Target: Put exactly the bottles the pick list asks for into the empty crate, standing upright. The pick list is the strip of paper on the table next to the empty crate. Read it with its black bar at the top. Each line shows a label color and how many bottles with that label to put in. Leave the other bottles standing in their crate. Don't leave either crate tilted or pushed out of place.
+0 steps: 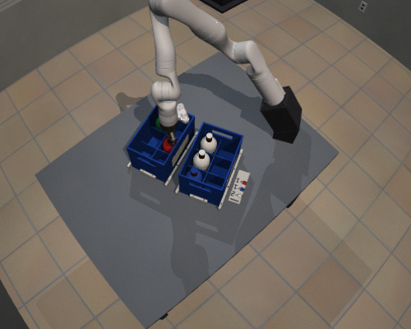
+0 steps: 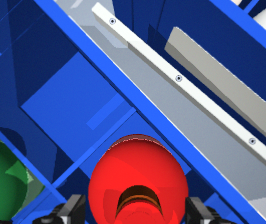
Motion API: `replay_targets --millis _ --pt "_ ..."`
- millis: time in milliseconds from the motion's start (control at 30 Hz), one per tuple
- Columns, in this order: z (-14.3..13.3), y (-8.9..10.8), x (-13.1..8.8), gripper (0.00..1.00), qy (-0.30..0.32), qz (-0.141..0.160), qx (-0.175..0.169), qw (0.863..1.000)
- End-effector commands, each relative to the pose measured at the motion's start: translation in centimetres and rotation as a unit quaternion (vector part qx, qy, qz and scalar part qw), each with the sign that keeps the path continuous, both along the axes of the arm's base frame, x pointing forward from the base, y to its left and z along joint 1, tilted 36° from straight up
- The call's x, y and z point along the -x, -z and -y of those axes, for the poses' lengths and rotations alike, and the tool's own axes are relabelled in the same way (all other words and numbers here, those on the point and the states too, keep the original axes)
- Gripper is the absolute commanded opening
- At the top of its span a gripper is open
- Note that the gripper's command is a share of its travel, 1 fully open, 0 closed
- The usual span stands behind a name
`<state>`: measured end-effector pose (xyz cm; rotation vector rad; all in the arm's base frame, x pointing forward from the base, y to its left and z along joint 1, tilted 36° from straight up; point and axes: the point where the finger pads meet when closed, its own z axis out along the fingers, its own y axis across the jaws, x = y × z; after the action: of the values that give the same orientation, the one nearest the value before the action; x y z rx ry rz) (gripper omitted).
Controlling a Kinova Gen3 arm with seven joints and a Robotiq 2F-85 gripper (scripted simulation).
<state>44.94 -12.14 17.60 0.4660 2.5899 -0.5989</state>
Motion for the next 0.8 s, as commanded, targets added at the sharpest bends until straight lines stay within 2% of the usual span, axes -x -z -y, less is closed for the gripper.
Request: replay_targets --millis 0,367,400,767 --pt "0.09 0.18 -0.13 0.67 0.000 0.001 0.000 1.000" --pt "0.09 0.18 -0.13 0.67 0.000 0.001 0.000 1.000" --pt "-0.09 -0.13 0.01 0.48 0.000 0.001 0.000 1.000" --pt "-0.09 -0.12 0.01 0.48 0.000 0.001 0.000 1.000"
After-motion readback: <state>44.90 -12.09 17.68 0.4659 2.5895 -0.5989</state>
